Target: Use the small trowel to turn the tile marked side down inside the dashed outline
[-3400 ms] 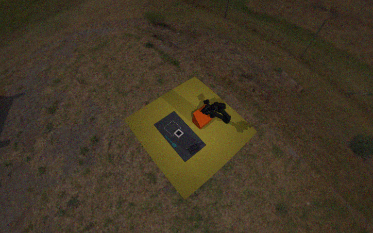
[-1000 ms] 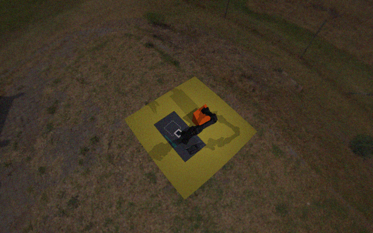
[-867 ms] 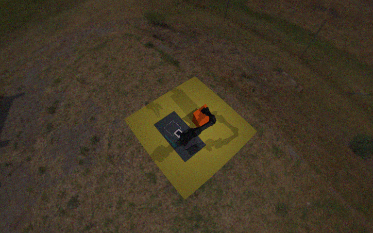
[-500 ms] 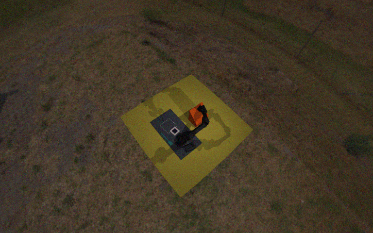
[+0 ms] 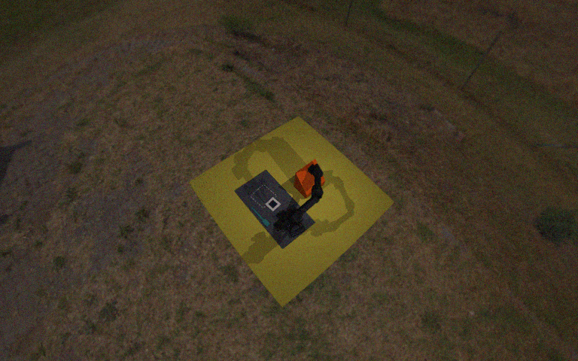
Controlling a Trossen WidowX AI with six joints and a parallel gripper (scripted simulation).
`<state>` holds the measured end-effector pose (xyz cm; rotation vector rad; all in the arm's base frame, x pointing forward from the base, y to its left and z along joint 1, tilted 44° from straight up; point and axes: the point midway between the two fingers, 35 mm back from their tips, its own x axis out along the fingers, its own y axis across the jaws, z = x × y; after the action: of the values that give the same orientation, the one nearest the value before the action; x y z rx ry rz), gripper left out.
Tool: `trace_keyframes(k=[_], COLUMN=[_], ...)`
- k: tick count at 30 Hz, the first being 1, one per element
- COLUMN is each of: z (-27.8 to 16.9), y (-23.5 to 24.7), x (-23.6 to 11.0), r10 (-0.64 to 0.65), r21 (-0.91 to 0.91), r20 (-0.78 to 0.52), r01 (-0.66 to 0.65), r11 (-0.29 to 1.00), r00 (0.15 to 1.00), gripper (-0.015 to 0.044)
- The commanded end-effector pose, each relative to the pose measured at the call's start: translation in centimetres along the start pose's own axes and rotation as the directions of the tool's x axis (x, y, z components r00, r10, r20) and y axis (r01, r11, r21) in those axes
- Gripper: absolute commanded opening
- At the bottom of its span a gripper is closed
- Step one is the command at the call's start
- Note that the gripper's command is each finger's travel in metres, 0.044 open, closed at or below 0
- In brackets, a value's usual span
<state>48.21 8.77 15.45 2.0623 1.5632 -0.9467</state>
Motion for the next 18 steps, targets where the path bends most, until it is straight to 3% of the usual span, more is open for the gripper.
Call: trace_keyframes(k=[1,18], z=[0.1,-0.3], y=[0.0,-0.3], x=[0.2,1.7], r10=[-0.005,-0.007], r21=[0.003,0.007], r20=[0.003,0.004], r01=[0.005,0.007], r11=[1.000,1.000], r00=[1.000,1.000], gripper=[0.0100,0.0100])
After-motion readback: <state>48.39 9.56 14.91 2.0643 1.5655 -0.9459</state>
